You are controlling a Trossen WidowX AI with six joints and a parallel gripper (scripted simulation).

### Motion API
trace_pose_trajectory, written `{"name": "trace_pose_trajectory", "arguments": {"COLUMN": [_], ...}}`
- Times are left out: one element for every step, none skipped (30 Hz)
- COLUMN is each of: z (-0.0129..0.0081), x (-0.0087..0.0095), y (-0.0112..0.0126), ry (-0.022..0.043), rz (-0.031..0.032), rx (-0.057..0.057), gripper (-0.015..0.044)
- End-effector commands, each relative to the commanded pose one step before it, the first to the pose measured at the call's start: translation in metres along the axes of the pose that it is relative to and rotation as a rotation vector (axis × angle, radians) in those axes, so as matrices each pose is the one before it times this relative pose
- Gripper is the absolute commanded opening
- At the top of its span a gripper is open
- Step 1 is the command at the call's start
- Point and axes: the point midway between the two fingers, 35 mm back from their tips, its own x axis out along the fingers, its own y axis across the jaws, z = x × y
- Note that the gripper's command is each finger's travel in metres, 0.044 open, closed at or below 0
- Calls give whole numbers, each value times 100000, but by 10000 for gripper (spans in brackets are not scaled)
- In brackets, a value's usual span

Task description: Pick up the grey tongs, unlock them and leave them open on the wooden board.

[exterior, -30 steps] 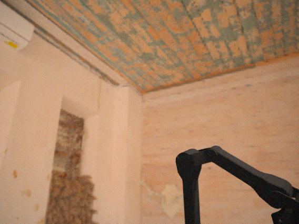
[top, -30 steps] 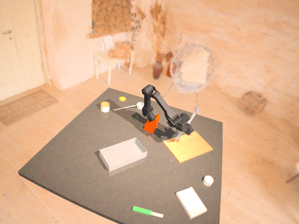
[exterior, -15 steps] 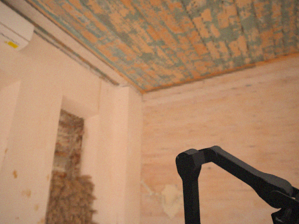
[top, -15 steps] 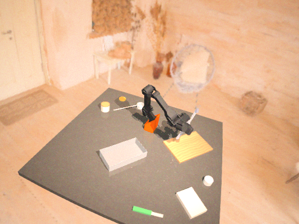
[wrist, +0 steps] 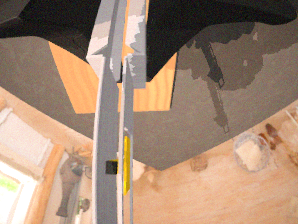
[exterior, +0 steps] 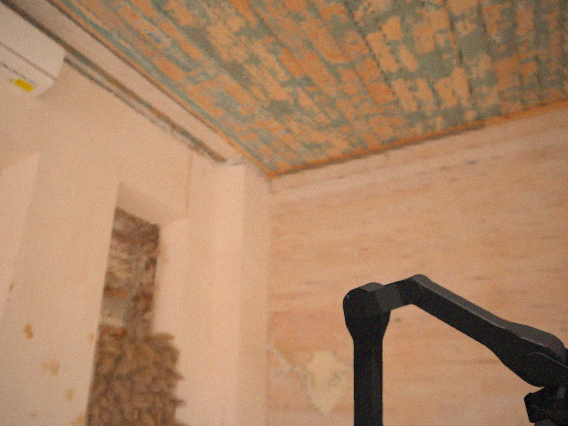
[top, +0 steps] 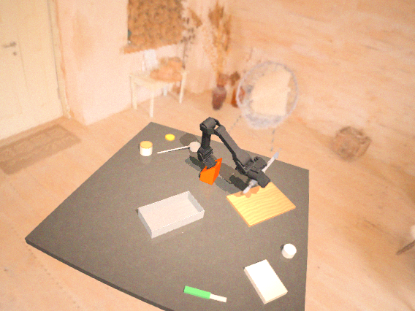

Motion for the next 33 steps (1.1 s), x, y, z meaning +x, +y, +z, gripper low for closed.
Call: {"name": "trace_pose_trajectory", "arguments": {"z": [250, -26, -22, -17, -12, -8, -4, 0, 3, 7, 10, 16, 16, 47, 19, 31, 29, 30, 24, 25, 26, 27, 28, 28, 29, 29, 29, 29, 28, 28, 27, 27, 26], "x": [605, 183, 176, 169, 162, 154, 147, 139, 131, 123, 115, 106, 98, 120, 76, 65, 80, 70, 42, 34, 26, 17, 9, 0, -9, -15, -26, -35, -44, -52, -61, -70, -79], "y": [-264, -24, -21, -19, -16, -13, -10, -8, -5, -3, 0, 5, 4, -3, 9, 20, 14, 15, 15, 16, 18, 19, 21, 22, 23, 26, 25, 26, 26, 27, 27, 28, 28], "ry": [8852, 2796, 2808, 2816, 2823, 2829, 2835, 2841, 2846, 2851, 2855, 2848, 2862, 2838, 2743, 2768, 2733, 2667, 2720, 2742, 2745, 2744, 2743, 2741, 2739, 2739, 2732, 2729, 2725, 2721, 2717, 2712, 2706], "rz": [953, 351, 320, 289, 257, 225, 193, 160, 127, 93, 59, 35, -11, -176, -77, -142, -212, -244, -204, -238, -271, -304, -337, -370, -403, -431, -470, -504, -537, -571, -604, -638, -672], "rx": [717, 367, 344, 321, 298, 276, 254, 233, 211, 190, 170, 173, 129, 206, 82, 29, 175, 156, 2, -14, -30, -45, -61, -75, -90, -97, -118, -131, -144, -157, -169, -181, -192], "gripper": [-150, -150, -150, -150, -150, -150, -150, -150, -150, -150, -150, -150, -150, -150, -150, -150, -150, -150, -150, -150, -150, -150, -150, -150, -150, -150, -150, -150, -150, -150, -150, -150, -150]}}
